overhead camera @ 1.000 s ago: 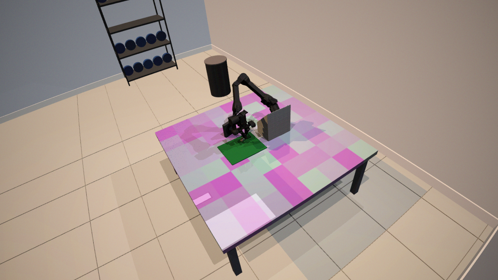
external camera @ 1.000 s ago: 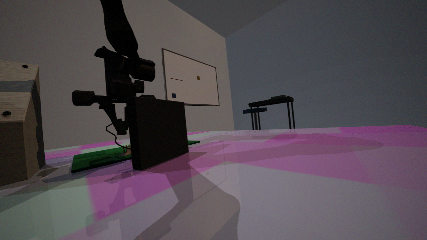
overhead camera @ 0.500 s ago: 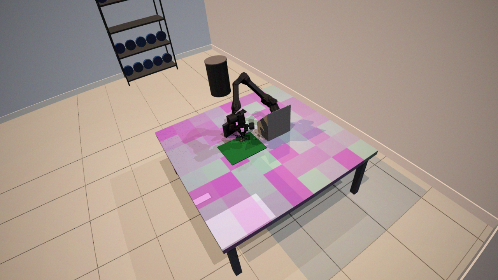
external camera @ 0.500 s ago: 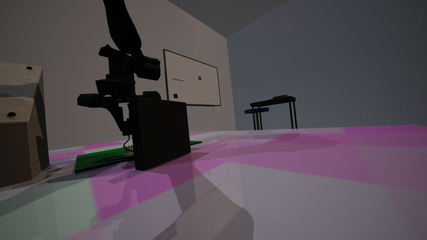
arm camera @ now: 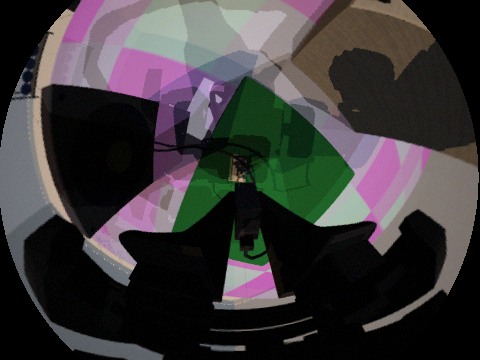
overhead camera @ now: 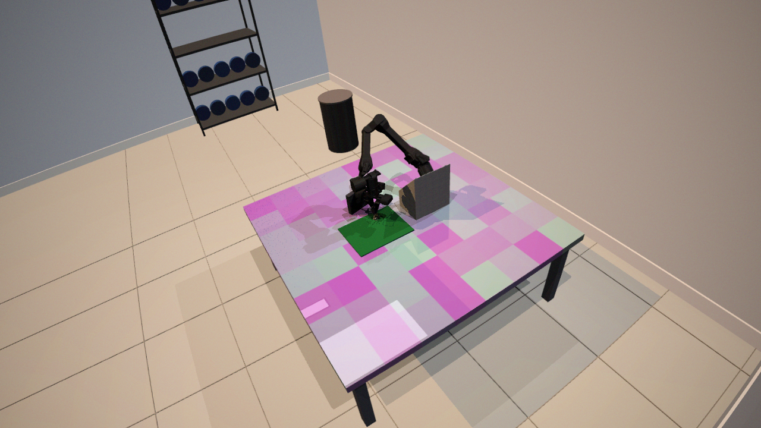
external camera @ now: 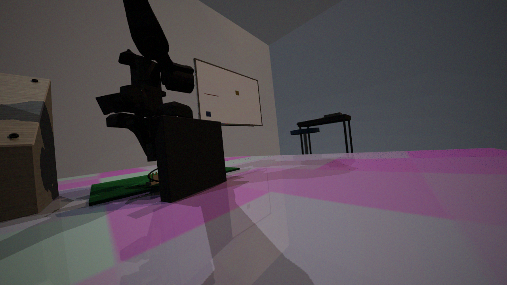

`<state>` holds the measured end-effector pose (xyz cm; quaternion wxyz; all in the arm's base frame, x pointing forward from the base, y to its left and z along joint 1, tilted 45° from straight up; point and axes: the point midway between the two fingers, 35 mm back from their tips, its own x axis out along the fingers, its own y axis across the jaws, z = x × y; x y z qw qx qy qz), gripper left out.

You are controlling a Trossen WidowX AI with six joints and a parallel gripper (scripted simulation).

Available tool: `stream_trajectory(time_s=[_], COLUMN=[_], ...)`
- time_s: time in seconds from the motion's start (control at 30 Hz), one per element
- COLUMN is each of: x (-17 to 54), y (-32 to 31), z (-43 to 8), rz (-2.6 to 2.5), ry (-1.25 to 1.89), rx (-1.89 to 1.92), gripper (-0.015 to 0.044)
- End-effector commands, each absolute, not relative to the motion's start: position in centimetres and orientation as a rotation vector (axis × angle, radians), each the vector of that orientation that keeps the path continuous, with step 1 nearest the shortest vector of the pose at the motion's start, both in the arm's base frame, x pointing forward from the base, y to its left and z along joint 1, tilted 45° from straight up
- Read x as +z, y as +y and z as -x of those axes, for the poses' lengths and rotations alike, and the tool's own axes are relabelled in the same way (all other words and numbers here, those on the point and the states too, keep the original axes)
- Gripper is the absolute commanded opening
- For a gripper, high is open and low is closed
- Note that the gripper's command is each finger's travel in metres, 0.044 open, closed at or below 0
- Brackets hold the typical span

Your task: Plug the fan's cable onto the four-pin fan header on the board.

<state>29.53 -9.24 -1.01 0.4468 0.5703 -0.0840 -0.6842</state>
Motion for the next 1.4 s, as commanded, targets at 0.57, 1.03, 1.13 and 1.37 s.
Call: stream_trajectory(time_s=[0.57,1.03,1.13,1.37], x=[-0.4,-0.4,-1.3,-1.9], y=[-9.8,-9.9,-10.8,-11.5], z=[-28.9,-28.6,-28.7,-28.7], rz=[-1.497,-1.492,-1.489,-1.486], ry=[-0.321,-0.315,-0.312,-0.311], rx=[-1.707,-1.707,-1.707,-1.706], gripper=[0.0000,0.0000,0.0000,0.0000])
